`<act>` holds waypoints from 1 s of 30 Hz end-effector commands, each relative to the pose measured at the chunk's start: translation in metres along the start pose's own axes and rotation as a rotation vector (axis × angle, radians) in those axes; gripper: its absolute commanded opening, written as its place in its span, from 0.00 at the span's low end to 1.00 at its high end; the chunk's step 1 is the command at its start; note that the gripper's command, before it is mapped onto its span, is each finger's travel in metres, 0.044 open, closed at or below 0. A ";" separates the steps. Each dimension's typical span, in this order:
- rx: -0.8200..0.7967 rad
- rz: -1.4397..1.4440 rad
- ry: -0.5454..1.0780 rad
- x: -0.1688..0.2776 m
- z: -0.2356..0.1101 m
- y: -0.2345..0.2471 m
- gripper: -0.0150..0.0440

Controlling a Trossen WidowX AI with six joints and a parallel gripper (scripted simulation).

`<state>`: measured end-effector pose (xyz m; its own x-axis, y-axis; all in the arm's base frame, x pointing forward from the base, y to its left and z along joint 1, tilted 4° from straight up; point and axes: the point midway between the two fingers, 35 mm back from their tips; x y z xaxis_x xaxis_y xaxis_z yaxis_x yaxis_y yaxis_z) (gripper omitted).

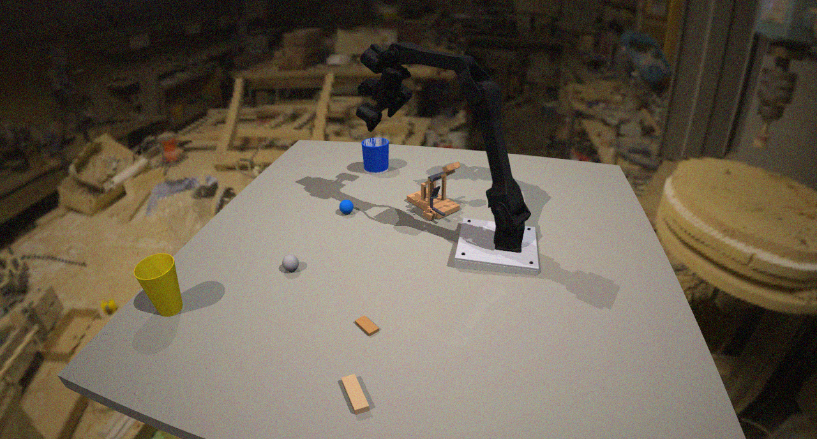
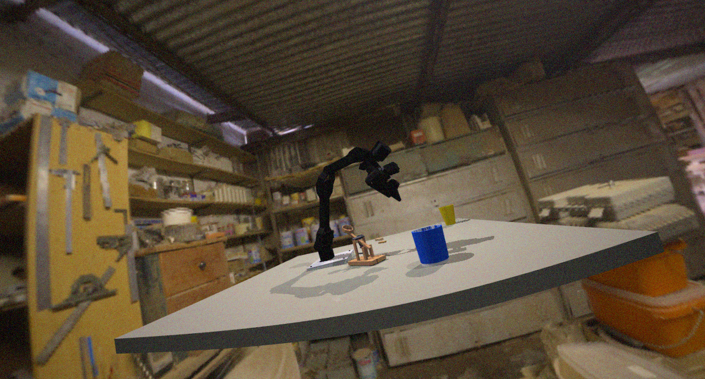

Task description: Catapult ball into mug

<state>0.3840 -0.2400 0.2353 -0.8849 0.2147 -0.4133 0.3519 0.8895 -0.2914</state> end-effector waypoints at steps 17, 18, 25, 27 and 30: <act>0.021 0.386 -0.226 -0.036 -0.021 -0.101 1.00; 0.021 0.386 -0.226 -0.036 -0.021 -0.101 1.00; 0.021 0.386 -0.226 -0.036 -0.021 -0.101 1.00; 0.021 0.386 -0.226 -0.036 -0.021 -0.101 1.00; 0.021 0.386 -0.226 -0.036 -0.021 -0.101 1.00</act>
<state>0.3735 -0.3293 0.2970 -0.6035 0.4326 -0.6698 0.6511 0.7523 -0.1009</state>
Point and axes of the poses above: the point midway between the two fingers, 35 mm back from their tips, its own z axis out along the fingers, its own y axis across the jaws, x = y × z, and after that the axes turned 3 degrees about -z, right-handed
